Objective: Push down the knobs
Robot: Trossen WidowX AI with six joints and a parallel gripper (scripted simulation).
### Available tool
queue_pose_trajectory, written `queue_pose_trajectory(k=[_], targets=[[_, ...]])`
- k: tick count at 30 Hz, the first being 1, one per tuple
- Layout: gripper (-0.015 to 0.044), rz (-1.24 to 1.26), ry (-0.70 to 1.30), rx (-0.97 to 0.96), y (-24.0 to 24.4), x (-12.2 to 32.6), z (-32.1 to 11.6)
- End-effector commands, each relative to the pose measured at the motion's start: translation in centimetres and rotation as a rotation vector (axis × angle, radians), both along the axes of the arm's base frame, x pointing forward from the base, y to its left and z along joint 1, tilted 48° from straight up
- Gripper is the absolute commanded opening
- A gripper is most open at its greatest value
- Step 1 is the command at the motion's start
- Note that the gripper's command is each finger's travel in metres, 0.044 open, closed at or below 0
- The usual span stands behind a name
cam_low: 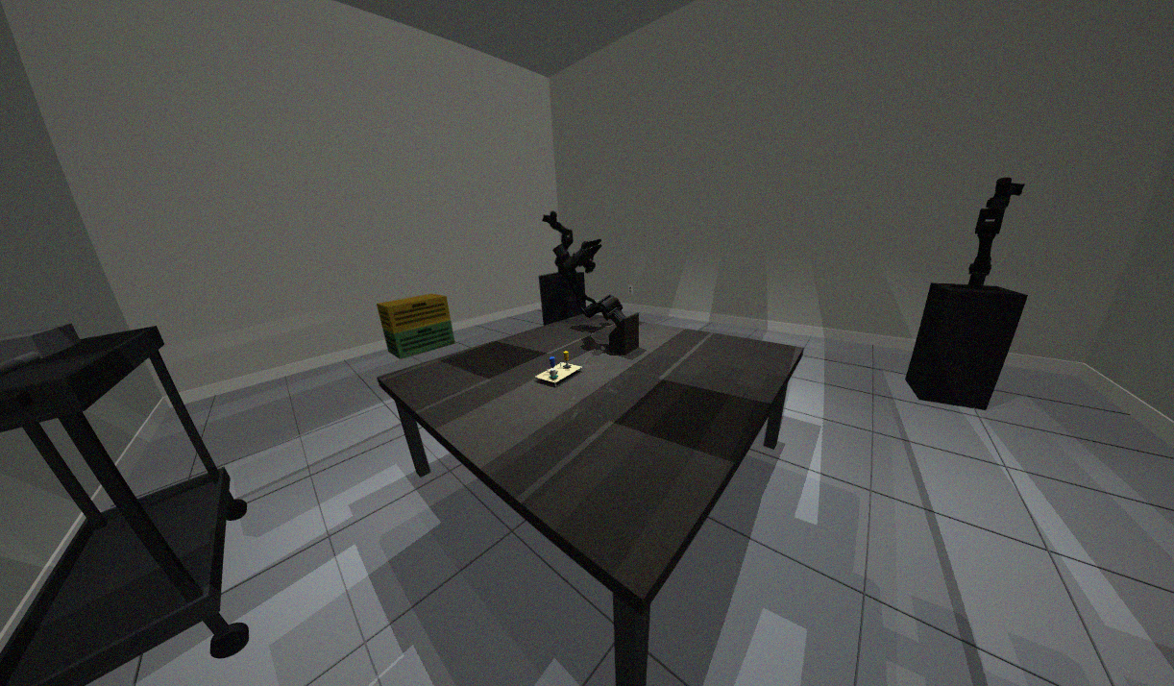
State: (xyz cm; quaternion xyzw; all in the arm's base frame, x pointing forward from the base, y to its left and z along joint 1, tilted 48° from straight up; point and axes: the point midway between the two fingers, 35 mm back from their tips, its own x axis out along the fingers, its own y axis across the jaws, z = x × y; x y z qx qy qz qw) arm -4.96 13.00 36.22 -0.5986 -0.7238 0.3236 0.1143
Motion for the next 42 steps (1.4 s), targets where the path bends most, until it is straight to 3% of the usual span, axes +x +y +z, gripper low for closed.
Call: queue_pose_trajectory(k=[1,15,42], targets=[[0.0374,-0.003,0.004,-0.003,0.0,0.1,0.0],[0.0006,-0.28,0.317,-0.19,2.7,5.4,-1.3],[0.0,-0.926,0.935,-0.416,4.5,16.5,-5.9]])
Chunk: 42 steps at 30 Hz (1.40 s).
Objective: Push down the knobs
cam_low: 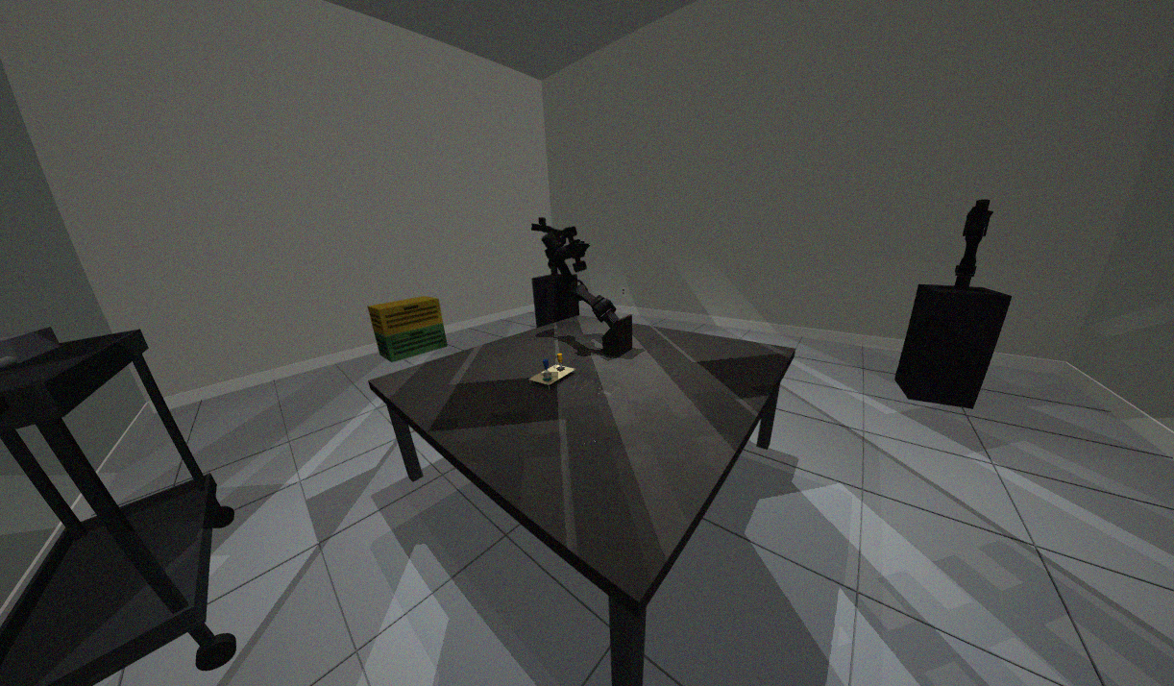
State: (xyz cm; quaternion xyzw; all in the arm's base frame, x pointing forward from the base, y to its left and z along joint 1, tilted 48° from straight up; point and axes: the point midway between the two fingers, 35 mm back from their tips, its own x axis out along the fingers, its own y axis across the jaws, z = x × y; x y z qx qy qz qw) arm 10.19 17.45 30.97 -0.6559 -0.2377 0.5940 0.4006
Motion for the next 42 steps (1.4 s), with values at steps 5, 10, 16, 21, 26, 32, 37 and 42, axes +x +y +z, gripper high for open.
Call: queue_pose_trajectory(k=[5,10,16,21,26,32,37,42], targets=[[0.0,-0.22,0.153,-0.062,-0.2,3.3,-1.7],[0.0,-0.36,0.247,-0.098,-0.5,5.1,-2.8],[0.0,-0.534,0.352,-0.137,-1.1,7.3,-4.3],[0.0,-0.683,0.432,-0.165,-1.7,8.9,-5.6],[0.0,-0.835,0.505,-0.19,-2.5,10.5,-6.8],[0.0,-1.024,0.583,-0.215,-3.7,12.3,-8.4],[0.0,-1.185,0.639,-0.232,-4.8,13.7,-9.7],[0.0,-1.351,0.684,-0.245,-5.9,14.9,-11.0]])
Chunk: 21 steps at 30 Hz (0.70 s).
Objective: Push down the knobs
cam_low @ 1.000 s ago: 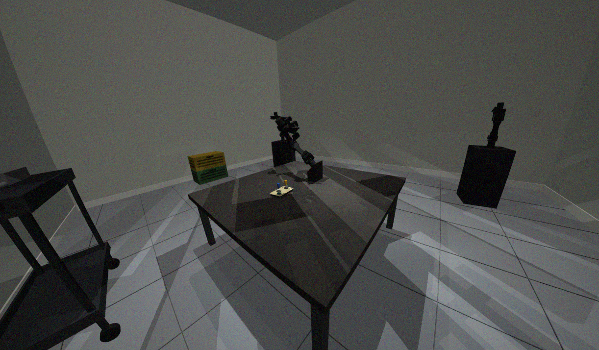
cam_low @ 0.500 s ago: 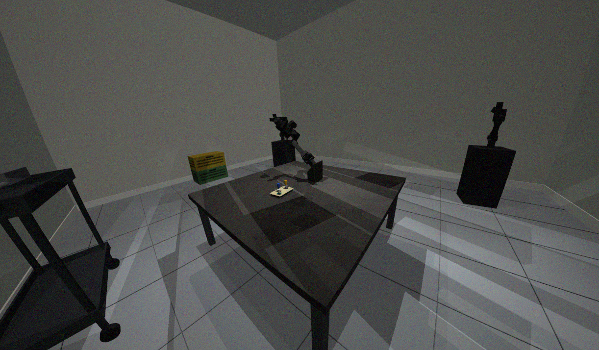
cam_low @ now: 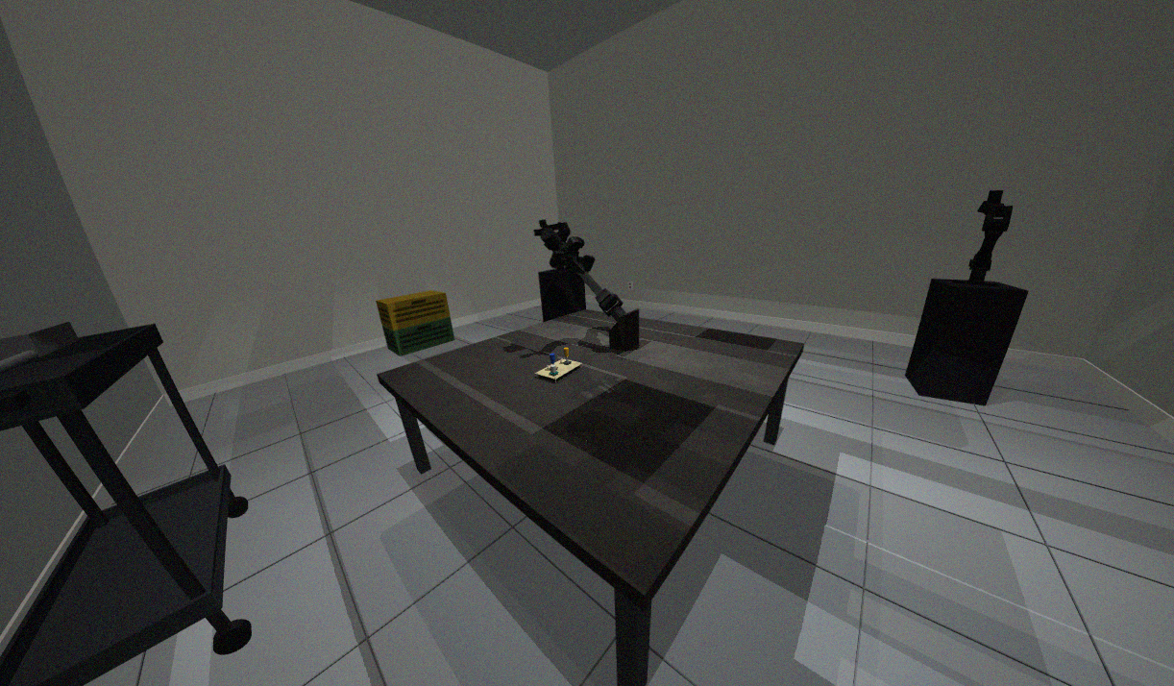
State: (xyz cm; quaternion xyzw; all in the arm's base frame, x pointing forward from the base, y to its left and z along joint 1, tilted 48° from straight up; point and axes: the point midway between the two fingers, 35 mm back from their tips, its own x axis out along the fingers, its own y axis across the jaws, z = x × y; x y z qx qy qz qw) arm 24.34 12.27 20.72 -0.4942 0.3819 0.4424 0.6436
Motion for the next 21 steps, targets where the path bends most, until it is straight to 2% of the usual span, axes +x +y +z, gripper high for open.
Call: queue_pose_trajectory(k=[1,21], targets=[[0.0,-0.129,0.034,-0.035,-1.0,1.0,-1.0],[0.0,-0.766,0.108,-0.221,-6.4,5.0,-6.0]])
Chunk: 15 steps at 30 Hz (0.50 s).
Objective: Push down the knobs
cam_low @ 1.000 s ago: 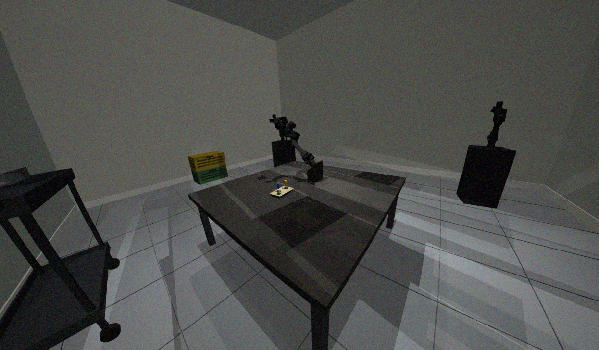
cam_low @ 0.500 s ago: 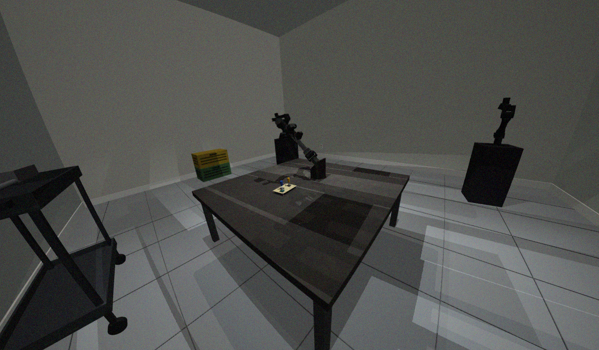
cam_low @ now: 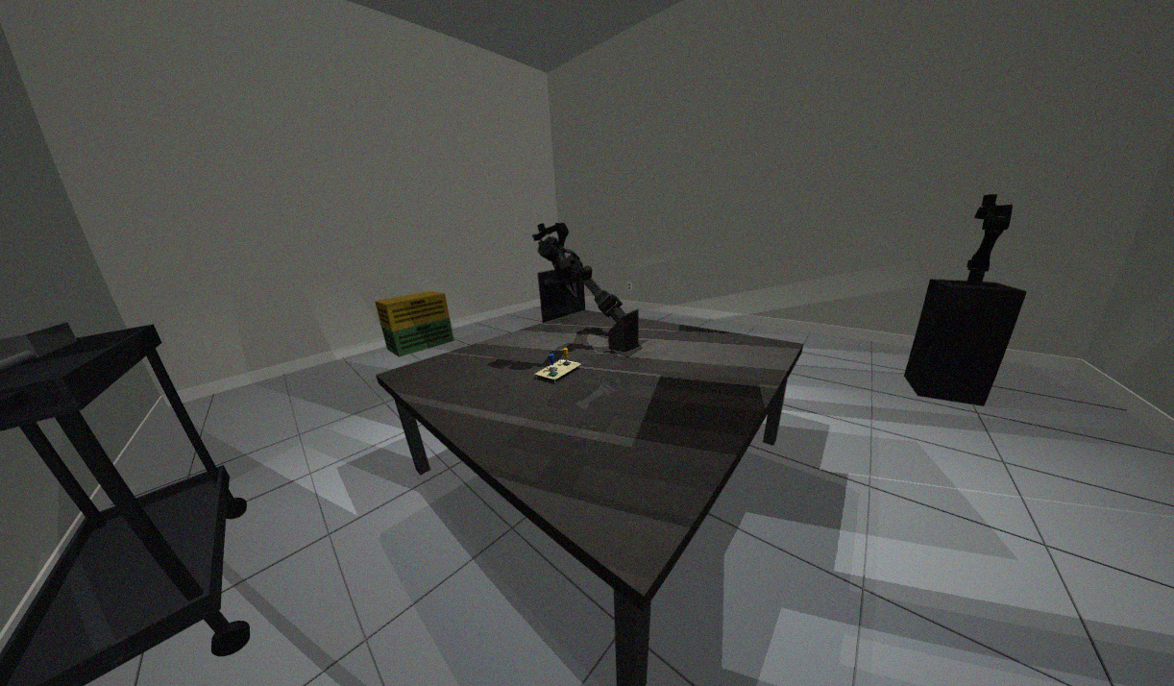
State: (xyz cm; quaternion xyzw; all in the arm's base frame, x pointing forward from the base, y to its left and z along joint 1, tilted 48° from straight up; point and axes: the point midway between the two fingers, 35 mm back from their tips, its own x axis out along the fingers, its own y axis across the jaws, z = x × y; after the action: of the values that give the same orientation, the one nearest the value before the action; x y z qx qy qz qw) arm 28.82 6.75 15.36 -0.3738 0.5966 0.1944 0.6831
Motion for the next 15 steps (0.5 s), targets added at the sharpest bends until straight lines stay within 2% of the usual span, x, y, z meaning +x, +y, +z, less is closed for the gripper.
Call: queue_pose_trajectory(k=[1,15], targets=[[0.0,-0.125,0.001,-0.049,-1.2,0.7,-0.9],[0.0,-0.557,-0.044,-0.232,-5.7,2.5,-4.2]])
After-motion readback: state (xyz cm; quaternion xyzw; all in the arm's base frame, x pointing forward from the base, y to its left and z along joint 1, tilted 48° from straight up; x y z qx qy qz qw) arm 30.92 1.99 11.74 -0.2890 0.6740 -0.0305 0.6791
